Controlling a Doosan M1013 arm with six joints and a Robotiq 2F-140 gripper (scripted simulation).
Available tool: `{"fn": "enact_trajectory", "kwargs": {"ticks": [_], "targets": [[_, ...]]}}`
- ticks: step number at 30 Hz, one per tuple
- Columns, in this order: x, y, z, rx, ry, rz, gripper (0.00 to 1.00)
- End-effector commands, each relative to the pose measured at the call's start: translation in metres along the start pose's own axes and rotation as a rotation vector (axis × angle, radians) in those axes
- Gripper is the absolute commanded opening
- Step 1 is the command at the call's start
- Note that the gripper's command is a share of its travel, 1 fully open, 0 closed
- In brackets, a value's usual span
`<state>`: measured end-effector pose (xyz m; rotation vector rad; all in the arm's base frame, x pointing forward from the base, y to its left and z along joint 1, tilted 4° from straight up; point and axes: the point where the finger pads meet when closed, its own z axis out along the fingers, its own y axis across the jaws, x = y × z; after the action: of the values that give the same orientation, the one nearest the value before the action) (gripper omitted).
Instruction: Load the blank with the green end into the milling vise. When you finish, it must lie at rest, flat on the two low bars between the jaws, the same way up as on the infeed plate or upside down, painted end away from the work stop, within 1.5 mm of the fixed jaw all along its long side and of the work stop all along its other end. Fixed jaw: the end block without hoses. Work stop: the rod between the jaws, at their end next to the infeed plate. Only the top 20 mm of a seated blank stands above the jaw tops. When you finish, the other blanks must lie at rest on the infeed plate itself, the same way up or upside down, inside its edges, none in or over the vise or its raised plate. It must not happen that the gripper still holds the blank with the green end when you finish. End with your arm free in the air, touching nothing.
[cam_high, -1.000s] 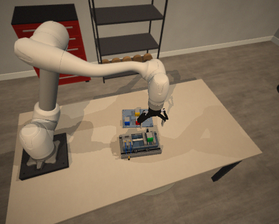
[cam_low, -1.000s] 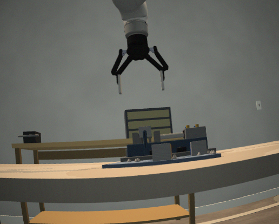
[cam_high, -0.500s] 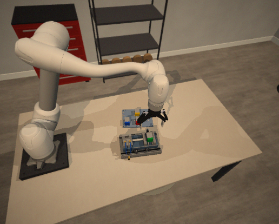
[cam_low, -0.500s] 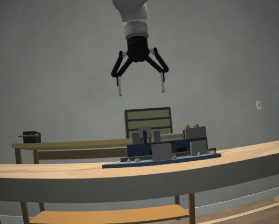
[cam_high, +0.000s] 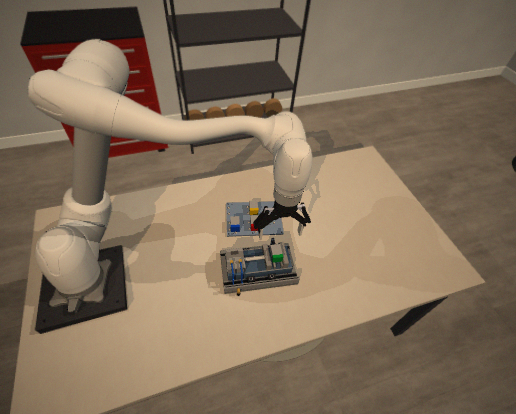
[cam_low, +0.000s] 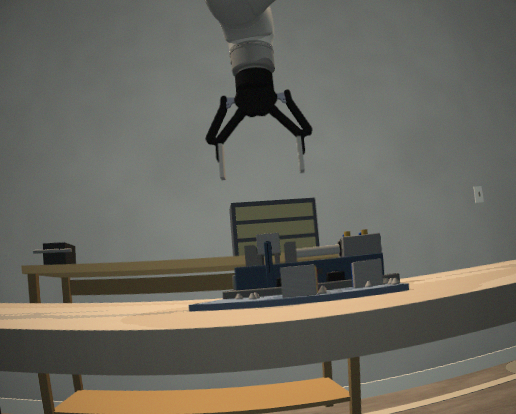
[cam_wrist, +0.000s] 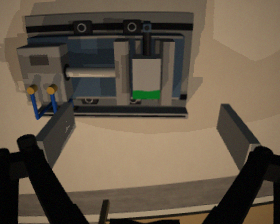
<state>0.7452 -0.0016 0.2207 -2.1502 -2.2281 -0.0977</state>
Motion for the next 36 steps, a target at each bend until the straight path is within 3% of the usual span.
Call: {"fn": "enact_trajectory", "kwargs": {"ticks": [1, 36], "targets": [[0.0, 0.0, 0.0002, 0.0, 0.0, 0.0, 1.0], [0.0, 0.0, 0.0033, 0.0, 0.0, 0.0, 1.0]]}}
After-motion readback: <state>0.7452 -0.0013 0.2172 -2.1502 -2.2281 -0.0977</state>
